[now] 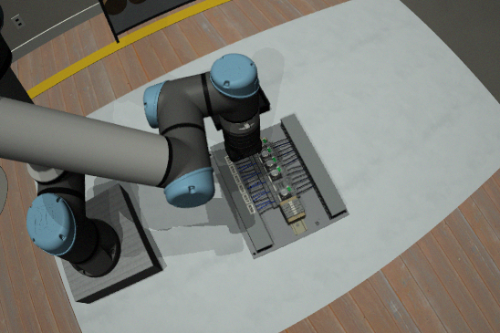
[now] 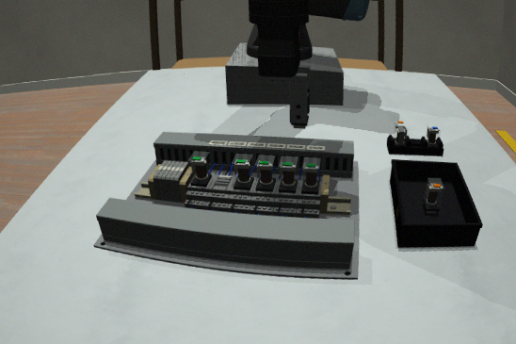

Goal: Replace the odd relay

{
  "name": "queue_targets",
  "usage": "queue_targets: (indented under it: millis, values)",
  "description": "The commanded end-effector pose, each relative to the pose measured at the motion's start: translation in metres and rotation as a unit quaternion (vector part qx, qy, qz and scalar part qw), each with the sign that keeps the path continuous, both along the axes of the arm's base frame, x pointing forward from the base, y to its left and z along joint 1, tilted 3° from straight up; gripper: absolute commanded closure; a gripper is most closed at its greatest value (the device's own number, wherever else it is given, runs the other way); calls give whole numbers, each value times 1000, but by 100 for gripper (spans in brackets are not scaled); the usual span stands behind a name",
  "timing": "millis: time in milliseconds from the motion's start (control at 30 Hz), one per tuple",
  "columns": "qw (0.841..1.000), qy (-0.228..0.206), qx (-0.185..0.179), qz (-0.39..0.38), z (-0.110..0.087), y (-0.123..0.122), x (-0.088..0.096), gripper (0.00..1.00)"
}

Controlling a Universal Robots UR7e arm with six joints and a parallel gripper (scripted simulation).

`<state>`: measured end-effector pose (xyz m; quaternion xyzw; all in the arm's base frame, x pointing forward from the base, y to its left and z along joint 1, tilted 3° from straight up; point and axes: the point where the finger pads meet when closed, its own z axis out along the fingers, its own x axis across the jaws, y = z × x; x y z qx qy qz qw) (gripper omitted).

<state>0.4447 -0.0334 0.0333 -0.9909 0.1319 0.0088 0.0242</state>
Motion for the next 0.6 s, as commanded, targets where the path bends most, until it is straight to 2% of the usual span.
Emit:
queue_targets:
  millis: [0,233,400,567]
  values:
    - [1000,0,1,1,-1,-6,3,100]
    - [1000,0,1,1,-1,-6,3,100]
    - [1000,0,1,1,-5,-63,22,100]
    - [1000,0,1,1,-5,-63,22,100]
